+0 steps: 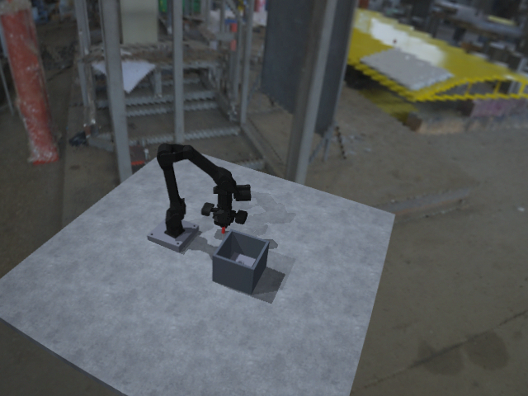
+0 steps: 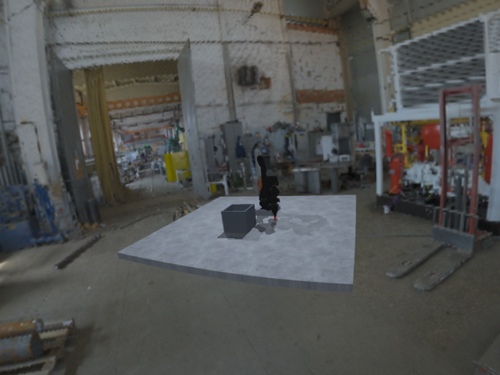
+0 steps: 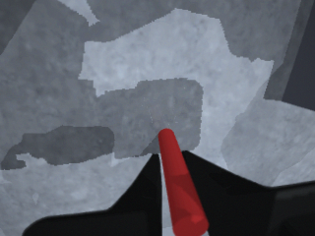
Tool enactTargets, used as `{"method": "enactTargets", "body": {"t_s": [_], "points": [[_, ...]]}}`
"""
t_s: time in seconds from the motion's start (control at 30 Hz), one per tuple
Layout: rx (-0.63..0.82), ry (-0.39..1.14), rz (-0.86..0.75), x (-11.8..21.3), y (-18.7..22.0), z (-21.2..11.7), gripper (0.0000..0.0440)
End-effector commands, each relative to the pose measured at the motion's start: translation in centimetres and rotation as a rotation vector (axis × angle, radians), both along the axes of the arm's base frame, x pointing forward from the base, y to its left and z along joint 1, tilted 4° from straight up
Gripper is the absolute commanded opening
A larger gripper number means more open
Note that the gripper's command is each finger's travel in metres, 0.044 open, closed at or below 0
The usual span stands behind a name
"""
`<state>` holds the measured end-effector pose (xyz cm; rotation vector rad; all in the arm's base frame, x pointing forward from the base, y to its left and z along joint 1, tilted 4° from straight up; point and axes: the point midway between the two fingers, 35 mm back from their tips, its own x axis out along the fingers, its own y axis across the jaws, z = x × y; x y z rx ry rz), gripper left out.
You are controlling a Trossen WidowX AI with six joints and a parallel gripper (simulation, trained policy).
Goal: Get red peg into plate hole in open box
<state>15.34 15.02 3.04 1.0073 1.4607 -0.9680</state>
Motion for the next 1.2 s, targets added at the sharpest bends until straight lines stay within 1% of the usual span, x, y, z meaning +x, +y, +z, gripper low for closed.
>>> {"method": "enactTargets", "body": {"t_s": [0.0, 0.3, 0.63, 0.9, 1.17], "points": [[0.008, -0.021, 0.021, 0.6, 0.5, 0.1, 0.0], [0.105, -0.08, -0.001, 2.1, 2.1, 2.9, 0.0], [0.182, -0.176, -0.001, 4.1, 2.7, 7.0, 0.0], [0.195, -0.269, 0.012, 5.9, 1.7, 10.6, 0.0], [0.169, -0.356, 0.004, 7.8, -0.5, 13.9, 0.0]]}}
